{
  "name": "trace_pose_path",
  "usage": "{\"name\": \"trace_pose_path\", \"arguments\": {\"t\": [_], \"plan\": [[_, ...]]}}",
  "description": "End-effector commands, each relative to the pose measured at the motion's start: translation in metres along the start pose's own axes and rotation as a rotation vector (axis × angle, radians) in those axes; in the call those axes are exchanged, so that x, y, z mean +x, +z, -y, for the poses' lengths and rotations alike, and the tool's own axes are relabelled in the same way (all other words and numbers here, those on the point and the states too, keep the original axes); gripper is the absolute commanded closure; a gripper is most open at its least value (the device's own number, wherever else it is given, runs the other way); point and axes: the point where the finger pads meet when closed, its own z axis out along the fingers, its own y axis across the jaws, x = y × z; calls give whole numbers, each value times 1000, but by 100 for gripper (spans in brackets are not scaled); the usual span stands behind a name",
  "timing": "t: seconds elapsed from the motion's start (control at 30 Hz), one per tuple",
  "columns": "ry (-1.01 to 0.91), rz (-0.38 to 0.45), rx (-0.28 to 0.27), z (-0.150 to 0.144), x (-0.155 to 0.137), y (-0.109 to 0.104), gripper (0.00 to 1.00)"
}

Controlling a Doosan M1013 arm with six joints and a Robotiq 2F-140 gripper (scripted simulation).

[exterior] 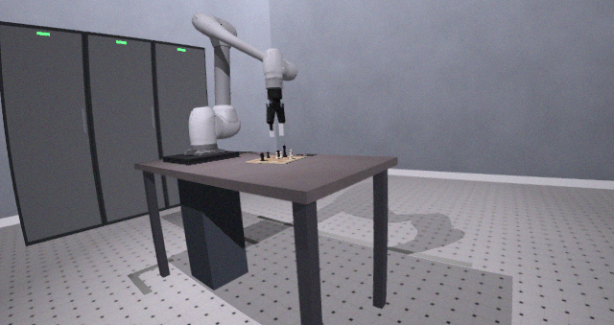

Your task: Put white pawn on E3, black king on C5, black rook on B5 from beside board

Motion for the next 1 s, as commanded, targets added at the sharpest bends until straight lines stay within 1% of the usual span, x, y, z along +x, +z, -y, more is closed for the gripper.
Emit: {"name": "trace_pose_path", "arguments": {"t": [0.0,0.6,0.77,0.97], "plan": [[0,0,0,0,0,0,0],[0,0,0,0,0,-2,0],[0,0,0,0,0,-13,0],[0,0,0,0,0,-34,0]]}}
